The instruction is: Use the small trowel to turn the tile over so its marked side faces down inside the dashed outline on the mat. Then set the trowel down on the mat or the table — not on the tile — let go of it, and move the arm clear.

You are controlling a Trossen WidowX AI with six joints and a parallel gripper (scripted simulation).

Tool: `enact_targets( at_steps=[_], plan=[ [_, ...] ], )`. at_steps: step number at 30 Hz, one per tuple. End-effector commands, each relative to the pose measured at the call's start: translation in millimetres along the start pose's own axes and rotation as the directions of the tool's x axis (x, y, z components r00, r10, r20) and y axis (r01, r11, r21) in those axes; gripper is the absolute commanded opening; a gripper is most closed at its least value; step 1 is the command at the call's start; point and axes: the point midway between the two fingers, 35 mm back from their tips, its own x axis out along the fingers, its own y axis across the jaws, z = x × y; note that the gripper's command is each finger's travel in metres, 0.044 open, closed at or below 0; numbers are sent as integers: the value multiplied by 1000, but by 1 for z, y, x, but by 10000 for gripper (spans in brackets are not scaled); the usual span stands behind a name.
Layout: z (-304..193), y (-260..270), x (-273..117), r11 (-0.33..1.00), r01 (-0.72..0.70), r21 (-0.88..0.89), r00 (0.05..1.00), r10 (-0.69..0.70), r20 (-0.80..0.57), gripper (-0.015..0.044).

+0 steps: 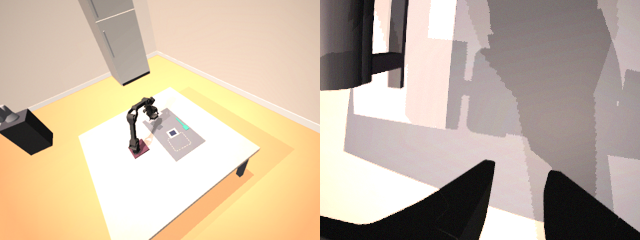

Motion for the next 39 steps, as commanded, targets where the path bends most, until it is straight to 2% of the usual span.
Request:
enact_targets(
  at_steps=[1, 8, 12, 24, 30, 35, 36, 39],
  plan=[
    [0, 1, 0, 1000, 0, 2, 1000, 0, 0, 100],
    [0, 1, 0, 1000, 0, -2, 1000, 0, -1, 100],
    [0, 1, 0, 1000, 0, -2, 1000, 0, -1, 0],
    [0, 1, 0, 1000, 0, -2, 1000, 0, -1, 0],
    [0, 1, -2, 1000, 0, -2, 1000, 0, -1, 153],
    [-2, 0, -35, 1000, 0, -2, 1000, 0, -1, 284],
    [-2, 0, -35, 1000, 0, -2, 1000, 0, -1, 300],
    [-1, 1, -34, 1000, -6, -23, 1000, 6, -2, 300]
  ],
)
